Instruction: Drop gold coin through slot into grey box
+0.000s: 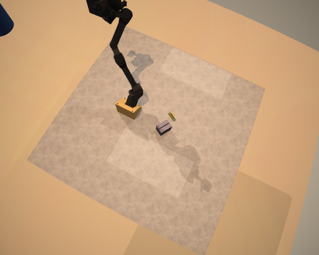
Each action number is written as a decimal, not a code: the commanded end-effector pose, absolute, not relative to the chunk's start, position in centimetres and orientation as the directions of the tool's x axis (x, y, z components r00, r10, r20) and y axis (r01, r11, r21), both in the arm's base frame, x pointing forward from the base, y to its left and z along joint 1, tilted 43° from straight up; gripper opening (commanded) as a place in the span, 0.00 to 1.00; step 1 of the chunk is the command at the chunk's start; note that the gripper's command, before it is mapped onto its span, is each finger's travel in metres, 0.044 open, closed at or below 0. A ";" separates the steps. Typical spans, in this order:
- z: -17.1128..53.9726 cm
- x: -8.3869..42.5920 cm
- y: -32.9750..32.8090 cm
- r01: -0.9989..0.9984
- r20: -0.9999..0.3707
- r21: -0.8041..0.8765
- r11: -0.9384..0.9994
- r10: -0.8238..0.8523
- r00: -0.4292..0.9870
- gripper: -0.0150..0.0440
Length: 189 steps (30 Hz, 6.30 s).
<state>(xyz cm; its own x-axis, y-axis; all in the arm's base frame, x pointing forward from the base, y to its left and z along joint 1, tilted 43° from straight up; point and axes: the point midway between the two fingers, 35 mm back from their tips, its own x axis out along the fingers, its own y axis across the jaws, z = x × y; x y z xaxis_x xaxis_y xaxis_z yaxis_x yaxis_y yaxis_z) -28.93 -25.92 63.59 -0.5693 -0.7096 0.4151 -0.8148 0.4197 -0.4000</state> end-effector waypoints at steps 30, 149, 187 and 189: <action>77.3 -6.2 -5.7 -0.872 0.983 0.042 0.487 -0.178 -0.053 0.53; 4.0 28.5 8.1 0.463 -0.734 0.607 0.646 0.679 0.014 0.53; 6.2 28.9 5.7 0.463 -0.738 0.603 0.650 0.674 0.015 0.25; 6.6 28.9 5.4 0.463 -0.739 0.602 0.650 0.674 0.014 0.25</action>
<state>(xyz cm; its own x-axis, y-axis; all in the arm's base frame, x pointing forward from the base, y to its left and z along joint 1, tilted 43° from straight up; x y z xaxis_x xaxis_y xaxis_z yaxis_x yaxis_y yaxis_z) 28.54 6.06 5.76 -0.0002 0.6792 -0.7339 0.4736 0.6465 0.5981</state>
